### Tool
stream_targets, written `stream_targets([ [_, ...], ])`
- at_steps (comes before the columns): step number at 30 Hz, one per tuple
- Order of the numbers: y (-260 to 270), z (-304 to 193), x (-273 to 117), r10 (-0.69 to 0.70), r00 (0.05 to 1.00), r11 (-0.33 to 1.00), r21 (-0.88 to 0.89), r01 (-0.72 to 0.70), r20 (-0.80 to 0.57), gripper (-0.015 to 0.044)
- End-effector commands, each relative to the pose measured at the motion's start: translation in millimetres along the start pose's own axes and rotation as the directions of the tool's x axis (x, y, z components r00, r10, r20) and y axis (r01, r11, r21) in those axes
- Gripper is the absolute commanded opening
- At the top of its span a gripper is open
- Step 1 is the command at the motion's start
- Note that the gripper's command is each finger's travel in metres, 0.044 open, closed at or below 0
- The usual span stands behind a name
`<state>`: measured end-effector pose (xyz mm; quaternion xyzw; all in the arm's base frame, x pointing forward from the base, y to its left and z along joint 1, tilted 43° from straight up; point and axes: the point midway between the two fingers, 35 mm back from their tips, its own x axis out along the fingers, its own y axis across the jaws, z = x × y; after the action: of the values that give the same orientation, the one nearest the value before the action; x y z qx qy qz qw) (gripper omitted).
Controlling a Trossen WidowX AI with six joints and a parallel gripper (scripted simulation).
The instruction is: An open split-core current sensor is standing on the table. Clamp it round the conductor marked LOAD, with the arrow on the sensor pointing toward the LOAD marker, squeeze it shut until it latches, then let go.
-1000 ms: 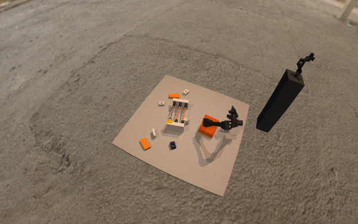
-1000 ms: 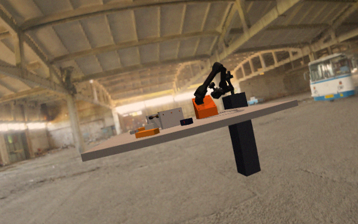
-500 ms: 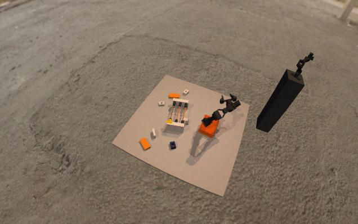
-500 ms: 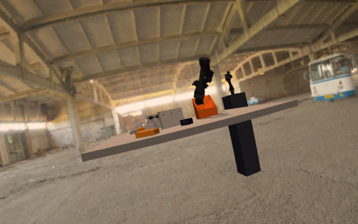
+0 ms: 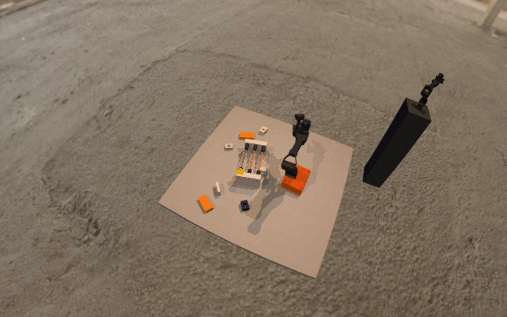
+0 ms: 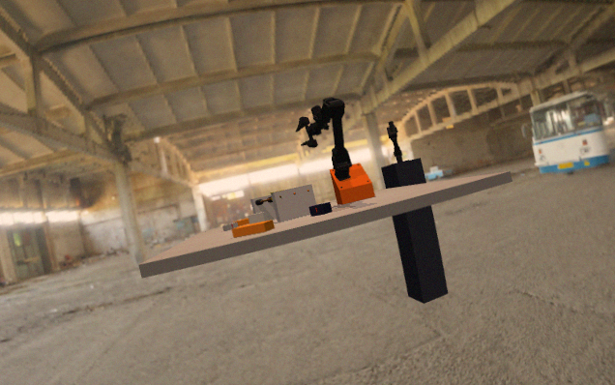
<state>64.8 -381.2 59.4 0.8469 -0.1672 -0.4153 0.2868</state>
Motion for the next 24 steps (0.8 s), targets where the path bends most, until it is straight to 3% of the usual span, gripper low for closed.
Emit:
stream_targets([
  [1,2,-70,14,-0.009,0.999,0.930,-0.368,-0.007,-0.042,0.0440],
  [7,-6,-170,17,0.004,0.990,0.645,-0.756,-0.110,-0.140,0.0440],
  [12,-24,-252,2,0.018,0.967,0.308,-0.918,-0.248,-0.255,0.0440],
  [18,-58,-342,-39,0.025,0.905,-0.117,-0.900,-0.419,-0.425,0.0440],
  [24,-98,-413,-104,0.015,0.790,-0.484,-0.696,-0.531,-0.613,0.0440],
])
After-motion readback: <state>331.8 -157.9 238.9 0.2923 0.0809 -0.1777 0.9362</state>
